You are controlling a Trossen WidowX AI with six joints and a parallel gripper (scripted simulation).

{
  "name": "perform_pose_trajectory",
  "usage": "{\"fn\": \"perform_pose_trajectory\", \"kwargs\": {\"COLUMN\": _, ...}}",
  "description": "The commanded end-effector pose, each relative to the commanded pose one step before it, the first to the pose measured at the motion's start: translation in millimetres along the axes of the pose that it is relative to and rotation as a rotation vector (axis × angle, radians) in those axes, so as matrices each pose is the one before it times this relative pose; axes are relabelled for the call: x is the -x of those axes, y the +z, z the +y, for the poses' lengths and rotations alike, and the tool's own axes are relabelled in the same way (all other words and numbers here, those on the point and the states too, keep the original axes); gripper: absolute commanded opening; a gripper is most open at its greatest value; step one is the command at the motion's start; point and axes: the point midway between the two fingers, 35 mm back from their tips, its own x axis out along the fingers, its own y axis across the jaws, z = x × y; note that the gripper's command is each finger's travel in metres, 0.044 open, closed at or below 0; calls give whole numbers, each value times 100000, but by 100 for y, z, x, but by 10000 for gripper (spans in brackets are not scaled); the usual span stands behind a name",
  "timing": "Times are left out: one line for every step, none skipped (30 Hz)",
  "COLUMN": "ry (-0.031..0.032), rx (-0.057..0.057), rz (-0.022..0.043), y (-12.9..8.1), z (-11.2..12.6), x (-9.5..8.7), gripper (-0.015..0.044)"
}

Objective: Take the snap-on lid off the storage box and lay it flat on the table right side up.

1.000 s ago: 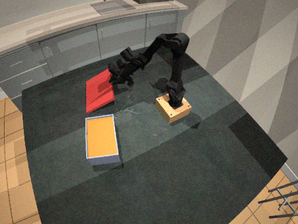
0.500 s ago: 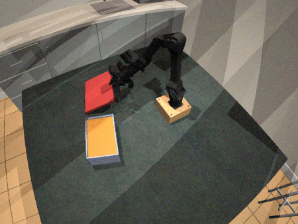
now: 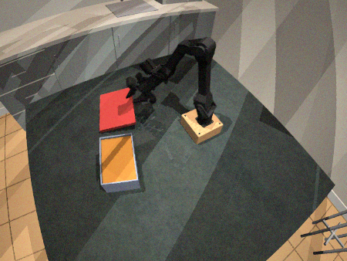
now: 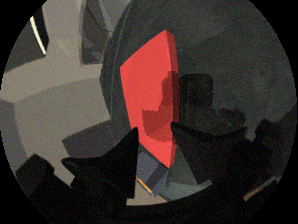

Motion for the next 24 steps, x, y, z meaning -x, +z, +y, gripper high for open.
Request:
{"fn": "perform_pose_trajectory", "kwargs": {"ry": 219, "rx": 324, "rz": -474, "y": 161, "z": 205, "x": 24, "gripper": 275}}
{"fn": "perform_pose_trajectory", "kwargs": {"ry": -14, "rx": -6, "rz": 5, "y": -79, "z": -155, "x": 67, "gripper": 301}}
{"fn": "perform_pose_trajectory", "kwargs": {"ry": -21, "rx": -3, "rz": 3, "y": -50, "z": -186, "x": 141, "gripper": 327}}
{"fn": "perform_pose_trajectory", "kwargs": {"ry": -20, "rx": -1, "rz": 1, "y": -17, "z": -152, "x": 148, "gripper": 354}}
{"fn": "perform_pose_trajectory", "kwargs": {"ry": -19, "rx": 0, "rz": 0, "y": -6, "z": -139, "x": 150, "gripper": 380}}
{"fn": "perform_pose_trajectory", "kwargs": {"ry": -19, "rx": 1, "rz": 0, "y": -2, "z": -135, "x": 152, "gripper": 406}}
{"fn": "perform_pose_trajectory", "kwargs": {"ry": -19, "rx": 1, "rz": 0, "y": 0, "z": -134, "x": 152, "gripper": 433}}
{"fn": "perform_pose_trajectory", "kwargs": {"ry": -19, "rx": 1, "rz": 0, "y": 0, "z": -134, "x": 153, "gripper": 440}}
{"fn": "perform_pose_trajectory", "kwargs": {"ry": -19, "rx": 1, "rz": 0, "y": 1, "z": -134, "x": 153, "gripper": 440}}
{"fn": "perform_pose_trajectory", "kwargs": {"ry": -19, "rx": 1, "rz": 0, "y": 1, "z": -133, "x": 153, "gripper": 440}}
{"fn": "perform_pose_trajectory", "kwargs": {"ry": -19, "rx": 1, "rz": 0, "y": 1, "z": -133, "x": 153, "gripper": 440}}
{"fn": "perform_pose_trajectory", "kwargs": {"ry": -19, "rx": 1, "rz": 0, "y": 1, "z": -133, "x": 153, "gripper": 440}}
{"fn": "perform_pose_trajectory", "kwargs": {"ry": -19, "rx": 1, "rz": 0, "y": 1, "z": -133, "x": 153, "gripper": 440}}
{"fn": "perform_pose_trajectory", "kwargs": {"ry": -19, "rx": 1, "rz": 0, "y": 1, "z": -133, "x": 153, "gripper": 440}}
{"fn": "perform_pose_trajectory", "kwargs": {"ry": -19, "rx": 1, "rz": 0, "y": 1, "z": -133, "x": 153, "gripper": 440}}
{"fn": "perform_pose_trajectory", "kwargs": {"ry": -19, "rx": 1, "rz": 0, "y": 1, "z": -133, "x": 153, "gripper": 440}}
{"fn": "perform_pose_trajectory", "kwargs": {"ry": -19, "rx": 1, "rz": 0, "y": 1, "z": -133, "x": 153, "gripper": 440}}
{"fn": "perform_pose_trajectory", "kwargs": {"ry": -19, "rx": 1, "rz": 0, "y": 1, "z": -133, "x": 153, "gripper": 440}}
{"fn": "perform_pose_trajectory", "kwargs": {"ry": -19, "rx": 1, "rz": 0, "y": 1, "z": -133, "x": 153, "gripper": 440}}
{"fn": "perform_pose_trajectory", "kwargs": {"ry": -19, "rx": 1, "rz": 0, "y": 1, "z": -133, "x": 153, "gripper": 440}}
{"fn": "perform_pose_trajectory", "kwargs": {"ry": -19, "rx": 1, "rz": 0, "y": 1, "z": -133, "x": 153, "gripper": 440}}
{"fn": "perform_pose_trajectory", "kwargs": {"ry": -19, "rx": 1, "rz": 0, "y": 1, "z": -133, "x": 153, "gripper": 440}}
{"fn": "perform_pose_trajectory", "kwargs": {"ry": -19, "rx": 1, "rz": 0, "y": 1, "z": -133, "x": 153, "gripper": 440}}
{"fn": "perform_pose_trajectory", "kwargs": {"ry": -19, "rx": 1, "rz": 0, "y": 1, "z": -133, "x": 153, "gripper": 440}}
